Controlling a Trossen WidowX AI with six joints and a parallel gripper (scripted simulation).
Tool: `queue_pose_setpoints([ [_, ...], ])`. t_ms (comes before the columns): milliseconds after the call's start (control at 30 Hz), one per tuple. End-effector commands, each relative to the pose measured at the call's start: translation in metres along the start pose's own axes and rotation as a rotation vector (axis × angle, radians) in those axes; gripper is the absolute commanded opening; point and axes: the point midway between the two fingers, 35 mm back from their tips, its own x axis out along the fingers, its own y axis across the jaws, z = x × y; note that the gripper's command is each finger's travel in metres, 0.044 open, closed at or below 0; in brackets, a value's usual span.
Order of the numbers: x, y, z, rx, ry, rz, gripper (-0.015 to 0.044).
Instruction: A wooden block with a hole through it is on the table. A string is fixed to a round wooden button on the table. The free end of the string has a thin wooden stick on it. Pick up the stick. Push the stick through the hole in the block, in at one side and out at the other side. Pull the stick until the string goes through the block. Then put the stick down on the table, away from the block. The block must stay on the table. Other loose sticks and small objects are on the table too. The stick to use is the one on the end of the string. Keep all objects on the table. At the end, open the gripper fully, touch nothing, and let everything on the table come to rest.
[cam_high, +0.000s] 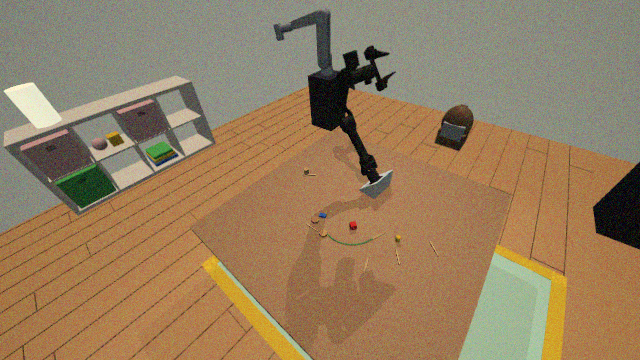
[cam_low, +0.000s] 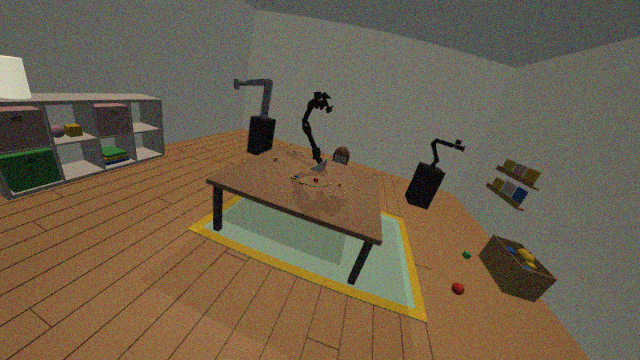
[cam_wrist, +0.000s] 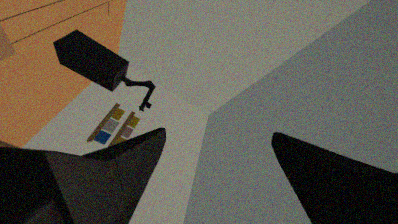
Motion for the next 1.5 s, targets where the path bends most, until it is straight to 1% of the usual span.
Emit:
queue_pose_setpoints([
  [0,0.0,0.0,0.0,0.0,0.0,0.0,0.0426],
  [33,0.0,0.0,0.0,0.0,0.0,0.0,0.044],
  [133,-0.004,0.015,-0.021,0.066,0.066,0.03,0.044],
  [367,-0.036,0.096,-0.106,0.37,0.366,0.164,0.044],
  [467,-0.047,0.121,-0.117,0.521,0.439,0.189,0.044],
  [633,-0.082,0.181,-0.152,0.709,0.629,0.27,0.044],
  [833,-0.135,0.264,-0.177,0.952,0.874,0.382,0.044],
  [1000,-0.184,0.335,-0.178,1.159,1.08,0.489,0.044],
  [1133,-0.225,0.39,-0.165,1.32,1.242,0.585,0.044],
  [1333,-0.28,0.465,-0.125,1.545,1.47,0.755,0.044],
  [1467,-0.315,0.51,-0.084,1.689,1.62,0.902,0.044],
])
